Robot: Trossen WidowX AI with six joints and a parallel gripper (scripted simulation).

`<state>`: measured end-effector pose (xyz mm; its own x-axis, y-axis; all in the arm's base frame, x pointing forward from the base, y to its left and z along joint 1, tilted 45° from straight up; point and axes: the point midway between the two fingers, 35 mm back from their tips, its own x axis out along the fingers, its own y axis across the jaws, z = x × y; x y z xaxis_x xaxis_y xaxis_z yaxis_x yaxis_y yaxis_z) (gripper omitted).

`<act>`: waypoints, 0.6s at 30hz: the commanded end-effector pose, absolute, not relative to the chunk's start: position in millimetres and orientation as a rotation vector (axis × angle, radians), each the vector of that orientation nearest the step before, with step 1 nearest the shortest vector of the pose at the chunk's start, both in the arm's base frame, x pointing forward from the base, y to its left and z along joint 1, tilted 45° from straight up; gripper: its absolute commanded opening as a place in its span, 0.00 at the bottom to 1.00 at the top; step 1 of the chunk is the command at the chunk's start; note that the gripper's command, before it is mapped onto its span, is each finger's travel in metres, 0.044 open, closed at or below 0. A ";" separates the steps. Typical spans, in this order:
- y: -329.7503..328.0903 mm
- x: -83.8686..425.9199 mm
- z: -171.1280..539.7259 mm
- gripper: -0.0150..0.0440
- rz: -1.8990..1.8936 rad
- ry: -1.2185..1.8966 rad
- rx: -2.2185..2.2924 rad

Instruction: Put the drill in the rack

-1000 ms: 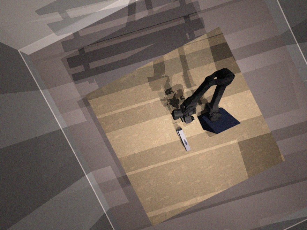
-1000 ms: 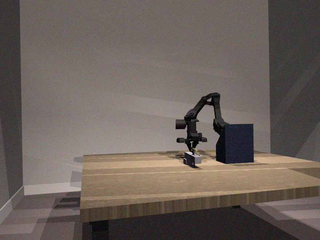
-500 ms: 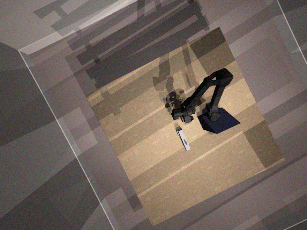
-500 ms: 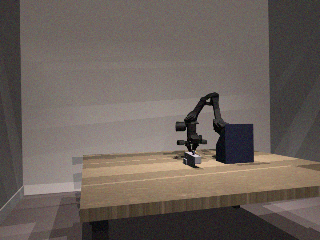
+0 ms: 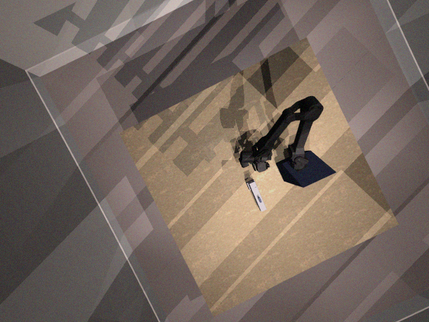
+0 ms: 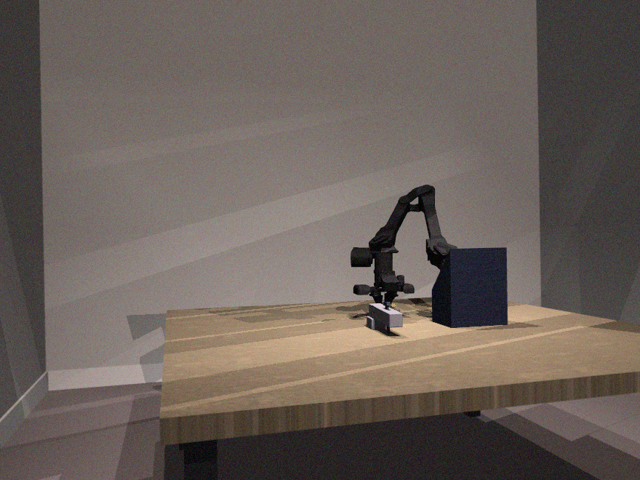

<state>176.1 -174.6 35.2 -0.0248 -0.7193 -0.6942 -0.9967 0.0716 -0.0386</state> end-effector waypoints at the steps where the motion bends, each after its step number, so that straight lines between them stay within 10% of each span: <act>1: -176.0 173.8 28.6 0.25 0.660 1.799 -1.695; 14: -174.6 171.6 23.8 0.25 0.660 1.799 -1.695; 18: -177.3 173.9 27.4 0.43 0.644 1.803 -1.698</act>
<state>173.8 -177.2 27.3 -0.0277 -0.7198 -0.6936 -0.9964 0.0756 -0.0387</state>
